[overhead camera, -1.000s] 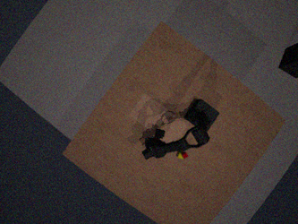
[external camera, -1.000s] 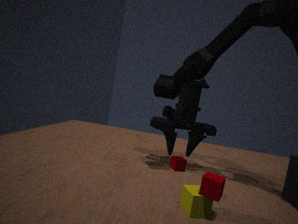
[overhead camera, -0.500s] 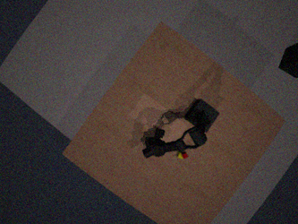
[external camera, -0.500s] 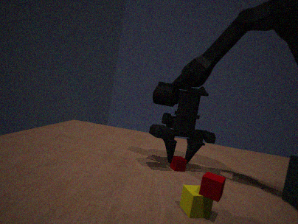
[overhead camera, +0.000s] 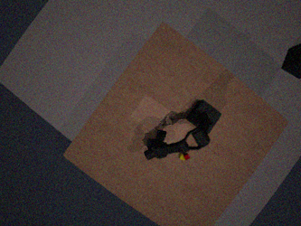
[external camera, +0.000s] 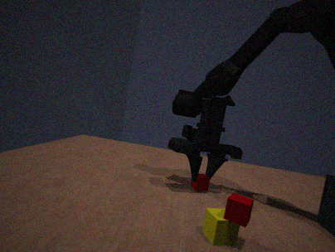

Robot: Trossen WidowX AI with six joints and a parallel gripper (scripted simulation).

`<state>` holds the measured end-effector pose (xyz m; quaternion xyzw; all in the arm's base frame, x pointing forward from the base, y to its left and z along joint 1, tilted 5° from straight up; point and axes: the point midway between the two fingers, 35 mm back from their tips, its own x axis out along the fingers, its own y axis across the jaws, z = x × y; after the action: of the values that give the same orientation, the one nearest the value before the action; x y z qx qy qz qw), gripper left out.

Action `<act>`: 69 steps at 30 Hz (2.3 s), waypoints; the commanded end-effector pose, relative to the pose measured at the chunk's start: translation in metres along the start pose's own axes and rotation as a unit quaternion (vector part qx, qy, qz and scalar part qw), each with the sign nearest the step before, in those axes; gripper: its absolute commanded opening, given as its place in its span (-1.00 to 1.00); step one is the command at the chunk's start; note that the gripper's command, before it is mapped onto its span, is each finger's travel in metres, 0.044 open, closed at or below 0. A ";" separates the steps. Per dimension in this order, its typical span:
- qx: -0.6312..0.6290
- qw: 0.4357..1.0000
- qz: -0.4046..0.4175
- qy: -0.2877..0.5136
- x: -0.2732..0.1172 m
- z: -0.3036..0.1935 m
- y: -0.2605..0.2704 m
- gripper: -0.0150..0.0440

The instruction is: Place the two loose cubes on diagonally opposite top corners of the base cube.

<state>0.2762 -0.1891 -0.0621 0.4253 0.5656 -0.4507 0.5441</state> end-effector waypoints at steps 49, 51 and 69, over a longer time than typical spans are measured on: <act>0.003 1.000 -0.005 0.000 -0.103 -0.002 0.003 -0.14; -0.008 1.000 -0.005 0.000 -0.102 -0.007 0.008 -0.14; -0.105 0.994 -0.002 0.002 -0.102 -0.055 0.043 -0.14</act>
<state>0.3078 -0.1333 0.0387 0.3737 0.6046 -0.4003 0.5784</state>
